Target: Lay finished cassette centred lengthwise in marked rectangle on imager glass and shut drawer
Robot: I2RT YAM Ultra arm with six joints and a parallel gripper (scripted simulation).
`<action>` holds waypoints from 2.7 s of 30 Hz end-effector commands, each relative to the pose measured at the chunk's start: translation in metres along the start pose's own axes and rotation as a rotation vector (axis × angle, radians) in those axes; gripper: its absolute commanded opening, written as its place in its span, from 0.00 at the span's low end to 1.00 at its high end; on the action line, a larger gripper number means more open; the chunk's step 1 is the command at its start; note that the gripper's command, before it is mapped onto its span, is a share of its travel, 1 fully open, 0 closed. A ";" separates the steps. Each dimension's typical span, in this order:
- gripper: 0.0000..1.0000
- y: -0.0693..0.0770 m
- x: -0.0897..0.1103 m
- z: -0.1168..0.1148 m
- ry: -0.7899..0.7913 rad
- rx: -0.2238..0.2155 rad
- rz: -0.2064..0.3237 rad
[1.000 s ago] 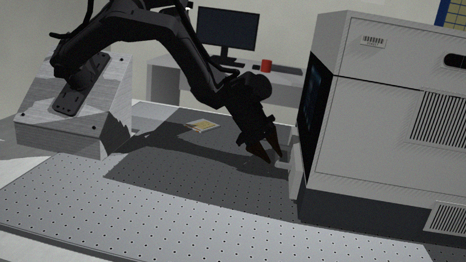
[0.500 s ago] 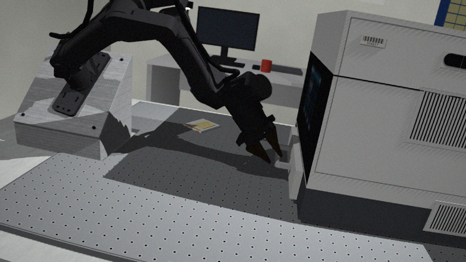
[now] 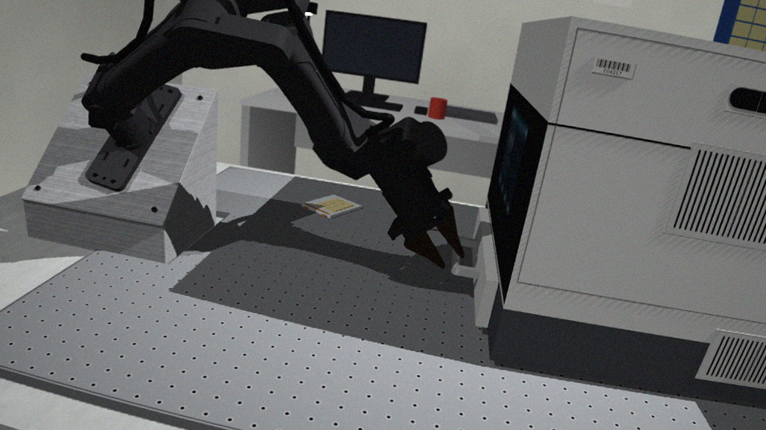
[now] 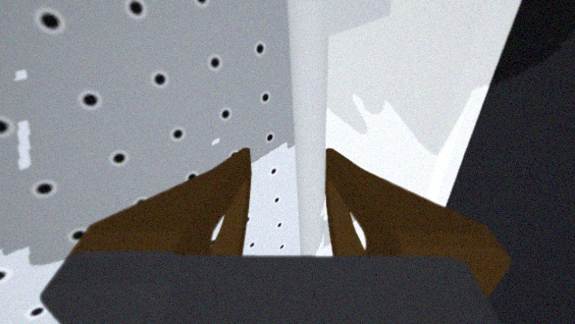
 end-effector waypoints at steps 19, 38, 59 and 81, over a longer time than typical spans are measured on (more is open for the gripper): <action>0.00 0.001 -0.012 -0.003 0.076 0.047 -0.019; 0.00 0.001 -0.012 -0.003 0.076 0.047 -0.019; 0.00 0.001 -0.012 -0.003 0.076 0.047 -0.019; 0.00 0.012 -0.004 -0.007 0.065 0.066 -0.002</action>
Point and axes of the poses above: the point where the finger pads meet when closed, its own y axis back along the fingers, its own z axis across the jaws, x = y × z, the point moved 2 cm from there along y, back along the fingers, and after that the axes turned 14 degrees about y, right-handed, at the moved point
